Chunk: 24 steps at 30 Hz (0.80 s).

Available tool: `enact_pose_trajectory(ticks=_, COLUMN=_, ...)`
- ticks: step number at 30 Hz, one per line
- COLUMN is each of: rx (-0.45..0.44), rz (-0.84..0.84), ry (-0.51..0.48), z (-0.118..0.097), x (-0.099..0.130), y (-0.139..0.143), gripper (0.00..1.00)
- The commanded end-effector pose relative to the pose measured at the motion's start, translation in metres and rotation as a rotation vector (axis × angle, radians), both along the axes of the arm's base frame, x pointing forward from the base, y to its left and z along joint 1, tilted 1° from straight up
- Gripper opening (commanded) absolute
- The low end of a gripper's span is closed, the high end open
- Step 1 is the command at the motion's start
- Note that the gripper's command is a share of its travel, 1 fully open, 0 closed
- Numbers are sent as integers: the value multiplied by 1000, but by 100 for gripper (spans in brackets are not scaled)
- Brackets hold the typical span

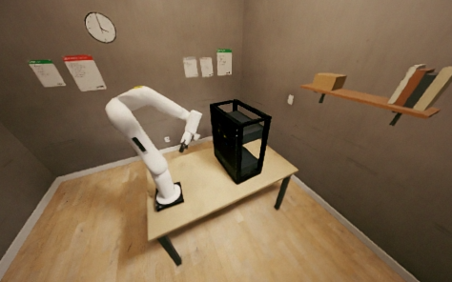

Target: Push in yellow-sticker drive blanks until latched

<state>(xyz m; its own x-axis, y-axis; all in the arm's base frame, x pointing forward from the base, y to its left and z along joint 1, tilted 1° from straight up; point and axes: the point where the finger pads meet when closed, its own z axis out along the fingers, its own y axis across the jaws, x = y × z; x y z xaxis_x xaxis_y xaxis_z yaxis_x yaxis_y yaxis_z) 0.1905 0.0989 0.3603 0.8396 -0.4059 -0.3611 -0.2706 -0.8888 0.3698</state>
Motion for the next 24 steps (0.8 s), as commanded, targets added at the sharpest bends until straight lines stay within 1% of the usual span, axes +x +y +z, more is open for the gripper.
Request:
enact_pose_trajectory(ticks=1, rx=2, rz=-3, ry=-1, z=0, x=0, y=1, gripper=100)
enact_pose_trajectory(ticks=12, rx=11, rz=-28, ry=0, z=0, x=-2, y=3, gripper=100)
enact_pose_trajectory(ticks=24, rx=39, rz=-102, ry=3, z=-2, x=-9, y=11, gripper=100)
